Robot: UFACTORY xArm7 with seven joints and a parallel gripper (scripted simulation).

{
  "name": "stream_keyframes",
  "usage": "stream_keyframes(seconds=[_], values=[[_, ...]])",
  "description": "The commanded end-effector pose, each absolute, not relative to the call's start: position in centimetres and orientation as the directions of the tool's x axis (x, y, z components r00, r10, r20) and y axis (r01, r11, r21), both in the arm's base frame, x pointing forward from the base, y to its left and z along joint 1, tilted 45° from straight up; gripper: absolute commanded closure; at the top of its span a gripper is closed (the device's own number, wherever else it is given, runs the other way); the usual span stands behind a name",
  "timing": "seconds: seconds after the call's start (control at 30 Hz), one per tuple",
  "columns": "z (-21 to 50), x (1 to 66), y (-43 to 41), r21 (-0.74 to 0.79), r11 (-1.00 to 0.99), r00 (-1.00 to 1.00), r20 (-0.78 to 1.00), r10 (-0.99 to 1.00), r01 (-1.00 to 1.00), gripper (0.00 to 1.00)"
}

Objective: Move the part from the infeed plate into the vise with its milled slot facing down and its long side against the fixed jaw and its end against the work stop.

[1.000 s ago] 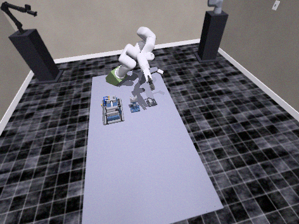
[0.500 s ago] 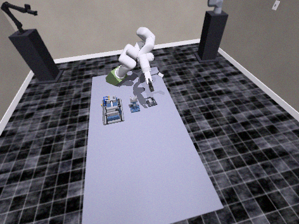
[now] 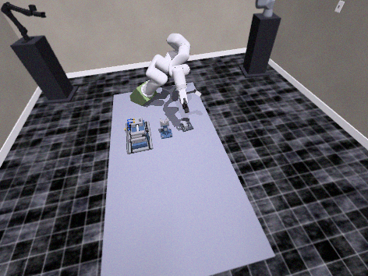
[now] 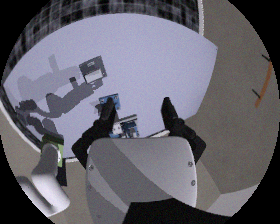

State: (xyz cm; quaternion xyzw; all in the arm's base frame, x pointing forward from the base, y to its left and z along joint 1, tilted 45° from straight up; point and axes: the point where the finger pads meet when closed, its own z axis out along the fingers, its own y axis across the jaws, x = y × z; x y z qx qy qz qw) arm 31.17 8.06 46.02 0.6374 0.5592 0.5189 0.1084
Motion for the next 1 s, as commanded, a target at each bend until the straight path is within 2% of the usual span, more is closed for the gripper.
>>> stream_keyframes(seconds=[0.0,0.97], values=[[45.1,30.3,8.6,0.703,-0.311,-0.167,0.522,0.836,0.64,0.11],[41.3,26.4,10.4,0.612,-0.119,-0.204,0.43,0.879,0.782,0.11]])
